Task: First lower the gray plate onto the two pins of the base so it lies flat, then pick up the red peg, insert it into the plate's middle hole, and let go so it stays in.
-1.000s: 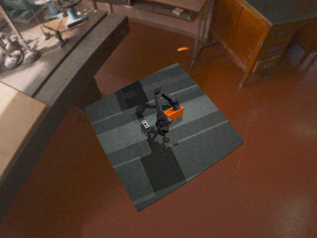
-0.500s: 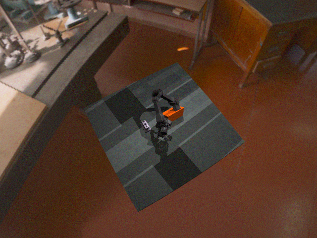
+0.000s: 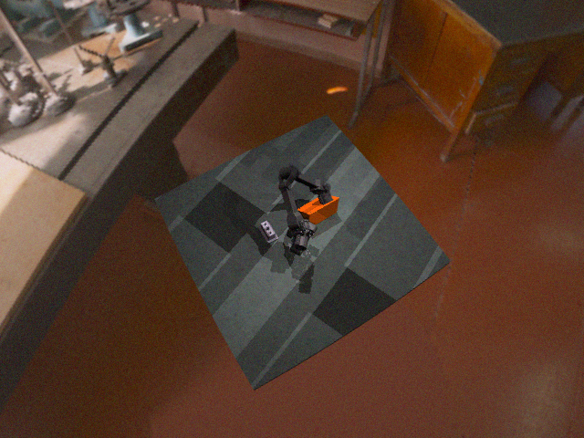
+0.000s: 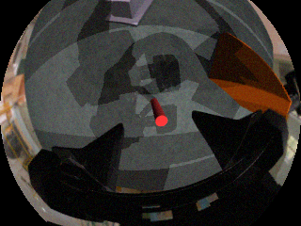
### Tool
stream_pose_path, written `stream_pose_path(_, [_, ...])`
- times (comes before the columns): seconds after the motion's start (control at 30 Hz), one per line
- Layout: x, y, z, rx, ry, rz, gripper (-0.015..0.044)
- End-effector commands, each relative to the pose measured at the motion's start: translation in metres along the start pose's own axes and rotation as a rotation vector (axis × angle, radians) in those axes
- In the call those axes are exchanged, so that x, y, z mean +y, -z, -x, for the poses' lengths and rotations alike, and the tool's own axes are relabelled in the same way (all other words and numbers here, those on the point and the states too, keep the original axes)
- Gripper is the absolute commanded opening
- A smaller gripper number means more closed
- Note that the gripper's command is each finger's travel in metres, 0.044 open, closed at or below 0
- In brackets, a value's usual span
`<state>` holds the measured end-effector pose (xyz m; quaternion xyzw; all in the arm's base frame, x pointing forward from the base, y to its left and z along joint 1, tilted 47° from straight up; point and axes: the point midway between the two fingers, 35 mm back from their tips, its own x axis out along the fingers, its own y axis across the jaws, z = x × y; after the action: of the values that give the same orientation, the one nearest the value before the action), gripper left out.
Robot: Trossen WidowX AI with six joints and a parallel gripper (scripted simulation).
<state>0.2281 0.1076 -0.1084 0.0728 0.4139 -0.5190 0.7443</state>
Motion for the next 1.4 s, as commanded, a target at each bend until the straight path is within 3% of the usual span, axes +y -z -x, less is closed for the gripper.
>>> stream_pose_path(0.0, [-0.001,0.000,-0.007,-0.004,0.001,0.006,0.0440])
stream_pose_path(0.67, [-0.003,-0.001,-0.035,-0.007,0.002,0.006,0.0440])
stream_pose_path(1.2, [-0.003,-0.001,-0.035,-0.007,0.002,0.006,0.0020])
stream_pose_path(1.37, [-0.003,-0.001,-0.035,-0.007,0.002,0.006,0.0000])
